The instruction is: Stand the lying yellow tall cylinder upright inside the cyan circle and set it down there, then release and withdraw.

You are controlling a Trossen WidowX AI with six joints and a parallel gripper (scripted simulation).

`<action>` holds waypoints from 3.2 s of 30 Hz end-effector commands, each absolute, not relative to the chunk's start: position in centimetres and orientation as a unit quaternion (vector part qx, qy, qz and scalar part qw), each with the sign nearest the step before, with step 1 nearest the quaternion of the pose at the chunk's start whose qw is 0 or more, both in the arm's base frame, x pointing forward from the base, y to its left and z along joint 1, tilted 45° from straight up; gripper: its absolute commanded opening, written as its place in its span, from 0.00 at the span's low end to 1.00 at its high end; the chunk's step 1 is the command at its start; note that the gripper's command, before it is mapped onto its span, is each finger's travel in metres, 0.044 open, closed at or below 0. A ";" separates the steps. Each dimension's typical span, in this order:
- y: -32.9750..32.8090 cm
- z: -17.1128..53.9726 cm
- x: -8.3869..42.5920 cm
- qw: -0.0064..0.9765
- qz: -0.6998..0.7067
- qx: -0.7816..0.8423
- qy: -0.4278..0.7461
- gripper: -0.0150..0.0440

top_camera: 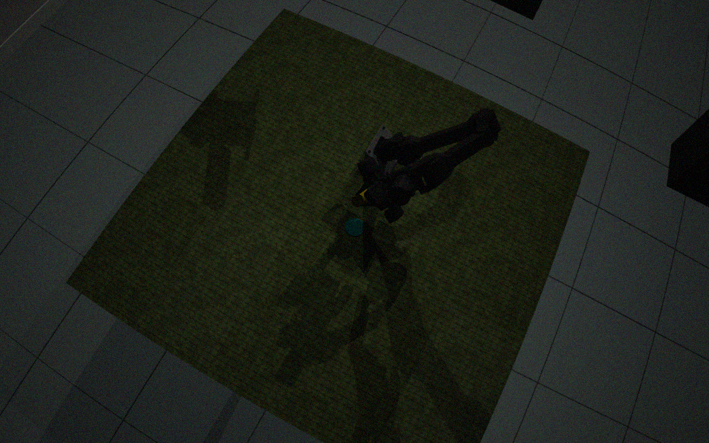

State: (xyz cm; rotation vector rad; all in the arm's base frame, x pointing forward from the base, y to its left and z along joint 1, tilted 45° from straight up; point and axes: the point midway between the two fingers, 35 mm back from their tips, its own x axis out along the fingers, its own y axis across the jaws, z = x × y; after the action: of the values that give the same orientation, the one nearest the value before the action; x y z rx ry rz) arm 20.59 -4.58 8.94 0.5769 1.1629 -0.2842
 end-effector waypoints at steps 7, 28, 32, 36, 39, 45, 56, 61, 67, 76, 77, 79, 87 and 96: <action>-4.7 9.1 20.6 0.805 -0.151 0.266 0.508 0.43; -4.8 9.1 20.5 0.833 -0.179 0.269 0.450 0.43; -4.8 9.2 20.5 0.838 -0.183 0.270 0.438 0.43; -4.8 9.2 20.5 0.843 -0.187 0.272 0.425 0.43; -4.8 9.2 20.5 0.846 -0.191 0.274 0.416 0.43; -4.8 9.2 20.5 0.853 -0.196 0.277 0.397 0.43; -4.9 9.3 20.6 0.864 -0.205 0.285 0.361 0.43; -4.9 9.4 20.6 0.868 -0.209 0.290 0.344 0.43; -4.9 9.5 20.6 0.873 -0.213 0.296 0.324 0.43; -5.0 9.6 20.7 0.880 -0.217 0.306 0.293 0.43; -5.0 9.6 20.7 0.880 -0.217 0.307 0.289 0.43; -5.0 9.6 20.7 0.881 -0.218 0.310 0.282 0.43; -5.0 9.7 20.8 0.886 -0.220 0.320 0.254 0.43; -5.0 9.9 20.8 0.889 -0.221 0.334 0.221 0.43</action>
State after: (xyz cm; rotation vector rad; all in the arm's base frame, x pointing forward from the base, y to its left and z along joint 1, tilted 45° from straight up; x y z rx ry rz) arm 20.79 -4.92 9.61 0.6799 0.5004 -0.4563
